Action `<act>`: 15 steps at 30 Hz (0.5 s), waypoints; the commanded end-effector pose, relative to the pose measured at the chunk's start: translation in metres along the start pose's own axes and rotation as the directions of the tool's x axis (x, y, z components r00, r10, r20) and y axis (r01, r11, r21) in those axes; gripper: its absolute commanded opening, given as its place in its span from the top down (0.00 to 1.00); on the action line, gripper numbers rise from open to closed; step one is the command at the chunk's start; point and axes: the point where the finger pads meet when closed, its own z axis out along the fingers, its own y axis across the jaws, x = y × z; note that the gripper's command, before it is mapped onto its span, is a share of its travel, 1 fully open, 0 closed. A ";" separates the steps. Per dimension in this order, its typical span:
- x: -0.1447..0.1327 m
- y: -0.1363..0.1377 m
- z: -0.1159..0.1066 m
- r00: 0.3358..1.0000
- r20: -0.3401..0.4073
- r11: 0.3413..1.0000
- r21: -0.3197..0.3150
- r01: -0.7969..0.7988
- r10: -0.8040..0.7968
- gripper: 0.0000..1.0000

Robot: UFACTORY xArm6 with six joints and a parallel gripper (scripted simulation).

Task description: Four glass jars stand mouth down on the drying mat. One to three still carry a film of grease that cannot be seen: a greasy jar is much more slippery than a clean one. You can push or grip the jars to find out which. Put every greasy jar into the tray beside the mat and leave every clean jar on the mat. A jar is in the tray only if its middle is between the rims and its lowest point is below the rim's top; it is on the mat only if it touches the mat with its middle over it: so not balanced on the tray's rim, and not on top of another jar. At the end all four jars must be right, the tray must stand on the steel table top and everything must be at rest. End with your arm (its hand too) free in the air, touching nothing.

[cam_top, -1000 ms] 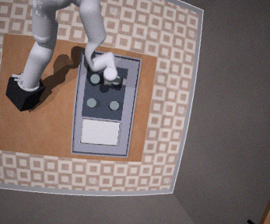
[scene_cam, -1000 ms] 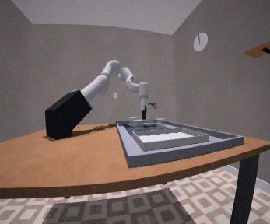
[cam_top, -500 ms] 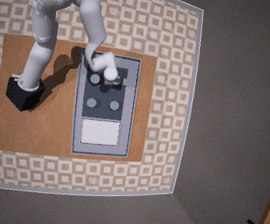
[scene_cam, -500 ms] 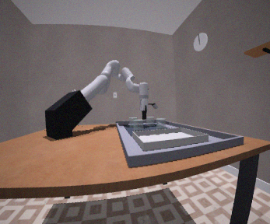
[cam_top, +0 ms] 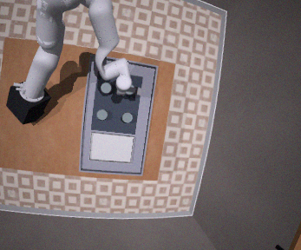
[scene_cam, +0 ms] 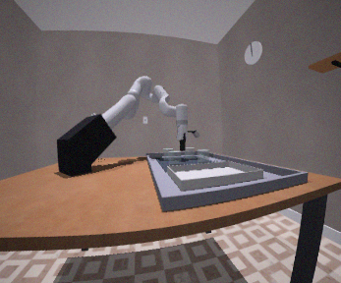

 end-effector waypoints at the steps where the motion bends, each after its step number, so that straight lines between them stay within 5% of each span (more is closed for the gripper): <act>1: 0.002 0.000 -0.001 1.000 -0.002 1.000 0.000 0.001 -0.001 1.00; 15: 0.003 0.000 -0.001 1.000 -0.002 1.000 0.000 0.001 -0.001 1.00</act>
